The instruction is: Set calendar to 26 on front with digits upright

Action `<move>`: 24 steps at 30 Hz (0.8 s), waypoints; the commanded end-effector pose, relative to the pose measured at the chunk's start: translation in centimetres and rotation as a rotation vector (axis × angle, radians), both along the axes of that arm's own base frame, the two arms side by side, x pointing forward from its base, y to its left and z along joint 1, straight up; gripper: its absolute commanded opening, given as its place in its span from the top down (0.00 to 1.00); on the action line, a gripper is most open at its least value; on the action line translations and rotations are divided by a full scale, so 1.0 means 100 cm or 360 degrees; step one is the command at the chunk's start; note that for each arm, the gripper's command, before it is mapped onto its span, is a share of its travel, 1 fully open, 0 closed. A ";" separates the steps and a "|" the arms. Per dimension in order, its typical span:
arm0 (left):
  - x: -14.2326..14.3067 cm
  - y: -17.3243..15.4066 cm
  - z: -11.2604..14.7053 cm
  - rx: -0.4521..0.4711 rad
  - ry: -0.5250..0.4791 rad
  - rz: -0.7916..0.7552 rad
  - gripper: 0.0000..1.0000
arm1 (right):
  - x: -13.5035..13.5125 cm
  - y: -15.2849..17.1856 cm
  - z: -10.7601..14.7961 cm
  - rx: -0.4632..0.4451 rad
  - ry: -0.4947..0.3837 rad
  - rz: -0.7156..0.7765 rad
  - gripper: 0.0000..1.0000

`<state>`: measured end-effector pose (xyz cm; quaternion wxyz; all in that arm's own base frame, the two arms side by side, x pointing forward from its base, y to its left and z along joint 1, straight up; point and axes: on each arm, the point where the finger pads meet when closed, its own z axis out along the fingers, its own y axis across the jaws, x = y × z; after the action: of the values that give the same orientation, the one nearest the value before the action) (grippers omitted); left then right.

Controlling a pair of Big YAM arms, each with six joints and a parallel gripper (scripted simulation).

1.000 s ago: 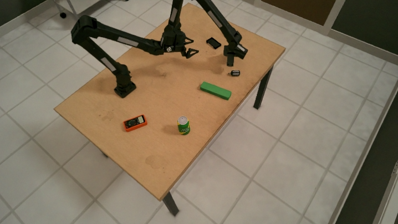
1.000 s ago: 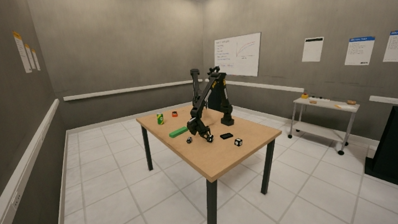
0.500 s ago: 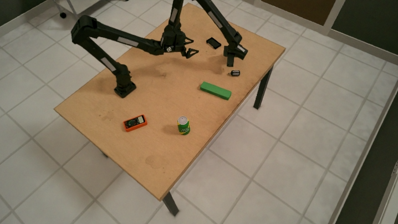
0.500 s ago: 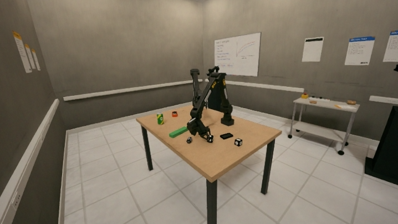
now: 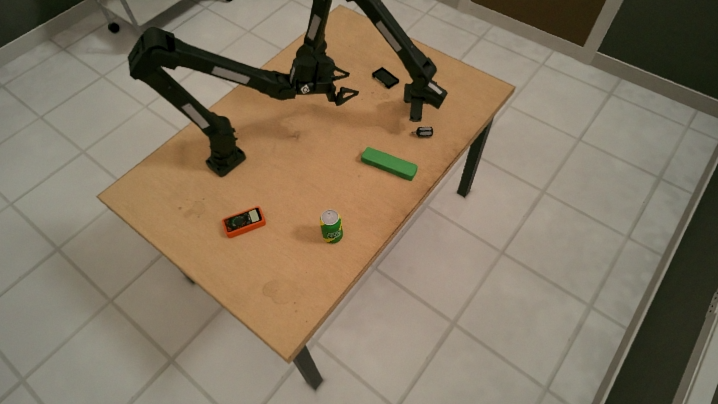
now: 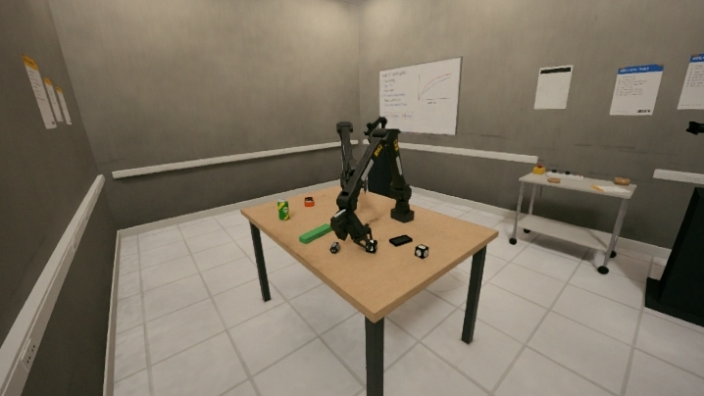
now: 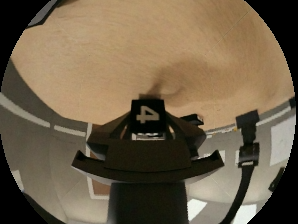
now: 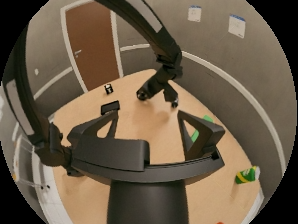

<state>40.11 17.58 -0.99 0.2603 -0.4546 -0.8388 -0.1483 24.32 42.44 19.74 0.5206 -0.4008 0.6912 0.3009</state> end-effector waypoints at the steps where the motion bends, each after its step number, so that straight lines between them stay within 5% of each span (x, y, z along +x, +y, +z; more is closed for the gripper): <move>1: -0.005 0.000 -0.015 -0.0009 0.0035 -0.0008 0.60 | 0.000 0.003 0.005 0.0011 -0.0004 0.0005 0.00; 15: -0.001 0.001 -0.019 -0.0007 0.0024 -0.0008 0.60 | 0.000 0.003 0.005 0.0011 -0.0004 0.0005 0.00; 21: 0.005 0.002 -0.001 -0.0005 0.0005 -0.0017 0.60 | 0.000 0.003 0.005 0.0011 -0.0004 0.0005 0.00; 24: 0.005 -0.003 0.000 -0.0001 -0.0004 -0.0018 0.32 | 0.000 0.003 0.005 0.0011 -0.0004 0.0005 0.00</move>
<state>40.10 17.58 -1.62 0.2605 -0.4573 -0.8374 -0.1476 24.32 42.44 19.74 0.5206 -0.4008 0.6912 0.3009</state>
